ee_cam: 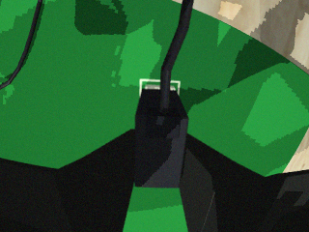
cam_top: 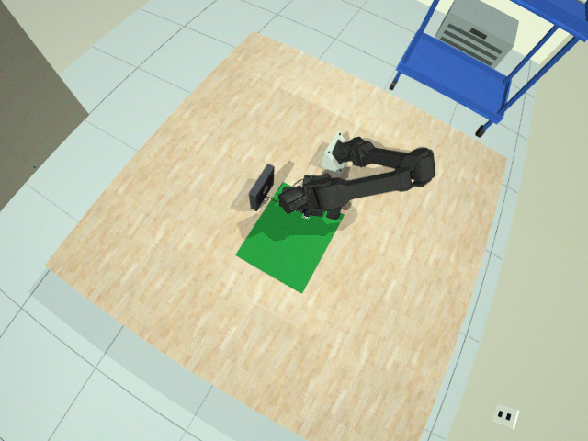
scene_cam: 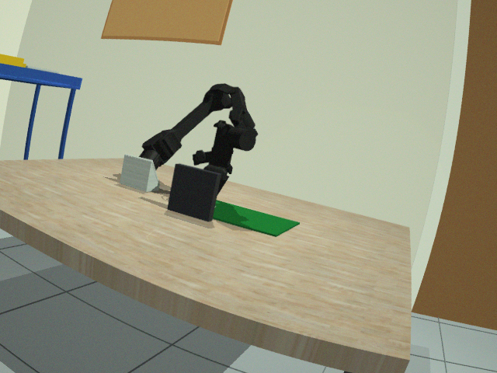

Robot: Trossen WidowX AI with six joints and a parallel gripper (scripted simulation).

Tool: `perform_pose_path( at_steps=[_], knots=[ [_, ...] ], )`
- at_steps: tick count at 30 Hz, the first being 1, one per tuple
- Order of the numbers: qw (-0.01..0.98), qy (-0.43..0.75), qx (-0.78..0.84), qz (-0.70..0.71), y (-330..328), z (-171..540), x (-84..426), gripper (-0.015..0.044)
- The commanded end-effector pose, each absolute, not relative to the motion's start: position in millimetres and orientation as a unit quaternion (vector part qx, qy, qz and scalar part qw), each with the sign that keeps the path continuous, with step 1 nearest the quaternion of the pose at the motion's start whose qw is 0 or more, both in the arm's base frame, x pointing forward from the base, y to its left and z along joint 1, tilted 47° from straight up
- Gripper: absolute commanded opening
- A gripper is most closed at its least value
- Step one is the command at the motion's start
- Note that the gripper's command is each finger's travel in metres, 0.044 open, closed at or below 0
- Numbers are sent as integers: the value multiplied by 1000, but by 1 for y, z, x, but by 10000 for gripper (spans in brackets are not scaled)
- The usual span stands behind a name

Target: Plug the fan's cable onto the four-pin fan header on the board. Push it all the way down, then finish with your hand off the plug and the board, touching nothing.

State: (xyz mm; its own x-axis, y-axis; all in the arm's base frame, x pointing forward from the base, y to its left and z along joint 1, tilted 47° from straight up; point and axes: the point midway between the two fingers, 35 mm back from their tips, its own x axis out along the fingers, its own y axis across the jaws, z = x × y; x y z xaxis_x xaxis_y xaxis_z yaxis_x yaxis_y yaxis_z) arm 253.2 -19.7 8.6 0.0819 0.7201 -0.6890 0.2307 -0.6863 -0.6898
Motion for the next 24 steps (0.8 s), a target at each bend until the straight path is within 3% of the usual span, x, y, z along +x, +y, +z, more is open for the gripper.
perform_pose_path(
  at_steps=[1,3,13,24],
  knots=[
    [211,-337,-704,589,-16,6,253,0],
    [211,-337,-704,589,-15,6,253,0],
    [208,-337,-705,588,-19,8,253,260],
    [210,-336,-704,589,-59,45,249,260]
  ],
)
